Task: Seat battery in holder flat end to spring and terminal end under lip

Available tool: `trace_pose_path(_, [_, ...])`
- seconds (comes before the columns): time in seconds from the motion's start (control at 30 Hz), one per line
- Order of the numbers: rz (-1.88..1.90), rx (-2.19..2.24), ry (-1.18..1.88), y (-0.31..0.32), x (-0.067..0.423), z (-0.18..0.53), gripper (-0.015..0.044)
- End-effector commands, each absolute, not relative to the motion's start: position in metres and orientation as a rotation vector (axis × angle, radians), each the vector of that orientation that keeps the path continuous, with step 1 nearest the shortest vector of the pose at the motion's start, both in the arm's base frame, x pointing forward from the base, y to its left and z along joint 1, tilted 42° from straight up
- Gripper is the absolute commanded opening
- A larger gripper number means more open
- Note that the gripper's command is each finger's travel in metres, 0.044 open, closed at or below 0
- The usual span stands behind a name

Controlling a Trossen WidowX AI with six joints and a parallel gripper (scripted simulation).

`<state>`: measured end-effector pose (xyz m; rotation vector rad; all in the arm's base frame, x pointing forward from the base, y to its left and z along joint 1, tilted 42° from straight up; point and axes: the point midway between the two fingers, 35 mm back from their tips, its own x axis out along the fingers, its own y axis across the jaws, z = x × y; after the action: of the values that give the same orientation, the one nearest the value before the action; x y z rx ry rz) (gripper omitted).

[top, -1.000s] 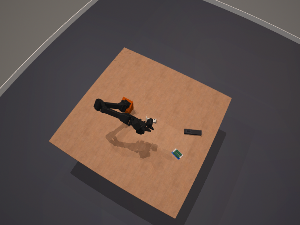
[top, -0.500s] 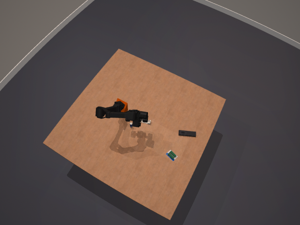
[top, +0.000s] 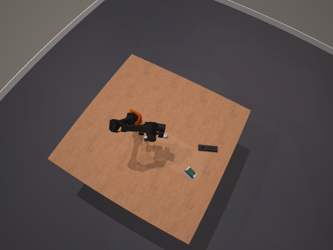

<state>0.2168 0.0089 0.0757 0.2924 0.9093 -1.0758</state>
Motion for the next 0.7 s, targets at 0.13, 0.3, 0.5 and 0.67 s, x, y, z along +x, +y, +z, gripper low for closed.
trace_pose_path(0.13, [-1.094, 0.261, 0.914, -0.028, 0.216, 0.038, 0.0])
trace_pose_path(0.3, [-1.094, 0.261, 0.914, -0.029, 0.214, 0.039, 0.0])
trace_pose_path(0.5, [-1.094, 0.261, 0.914, -0.034, 0.206, 0.043, 0.0])
trace_pose_path(0.67, [-1.094, 0.261, 0.915, -0.038, 0.2, 0.046, 0.0])
